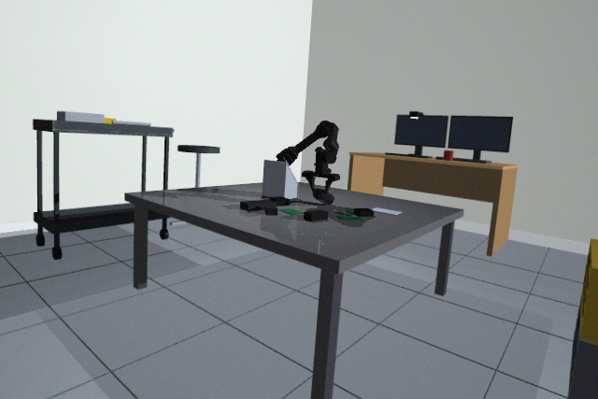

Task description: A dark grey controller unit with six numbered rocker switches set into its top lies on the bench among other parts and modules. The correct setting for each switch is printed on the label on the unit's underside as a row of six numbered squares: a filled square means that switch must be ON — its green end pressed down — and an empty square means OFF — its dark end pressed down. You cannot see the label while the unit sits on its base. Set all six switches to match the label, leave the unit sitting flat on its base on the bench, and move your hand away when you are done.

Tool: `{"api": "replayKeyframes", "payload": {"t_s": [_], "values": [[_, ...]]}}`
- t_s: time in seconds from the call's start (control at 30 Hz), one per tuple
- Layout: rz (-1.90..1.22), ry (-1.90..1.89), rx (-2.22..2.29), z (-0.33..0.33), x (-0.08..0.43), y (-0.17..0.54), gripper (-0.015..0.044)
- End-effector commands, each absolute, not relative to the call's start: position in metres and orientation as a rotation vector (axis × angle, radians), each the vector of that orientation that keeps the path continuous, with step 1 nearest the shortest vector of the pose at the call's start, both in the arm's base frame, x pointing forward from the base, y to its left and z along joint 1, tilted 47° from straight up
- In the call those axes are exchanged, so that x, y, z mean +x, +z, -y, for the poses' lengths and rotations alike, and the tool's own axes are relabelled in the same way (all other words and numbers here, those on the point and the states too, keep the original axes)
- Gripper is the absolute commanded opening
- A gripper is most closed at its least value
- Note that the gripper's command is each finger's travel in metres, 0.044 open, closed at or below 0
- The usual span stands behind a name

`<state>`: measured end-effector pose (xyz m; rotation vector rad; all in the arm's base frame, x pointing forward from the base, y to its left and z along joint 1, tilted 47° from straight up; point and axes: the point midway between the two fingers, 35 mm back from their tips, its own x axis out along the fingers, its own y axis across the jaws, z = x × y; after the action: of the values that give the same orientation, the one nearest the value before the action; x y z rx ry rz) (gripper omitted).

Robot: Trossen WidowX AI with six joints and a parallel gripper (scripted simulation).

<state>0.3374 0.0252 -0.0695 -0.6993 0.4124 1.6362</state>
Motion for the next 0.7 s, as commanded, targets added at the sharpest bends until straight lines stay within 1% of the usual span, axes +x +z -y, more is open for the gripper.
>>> {"api": "replayKeyframes", "payload": {"t_s": [0.0, 0.67], "values": [[-0.422, 1.631, -0.701, -0.025, 0.337, -0.065, 0.0336], [-0.452, 1.619, -0.735, -0.025, 0.335, -0.048, 0.0336]]}}
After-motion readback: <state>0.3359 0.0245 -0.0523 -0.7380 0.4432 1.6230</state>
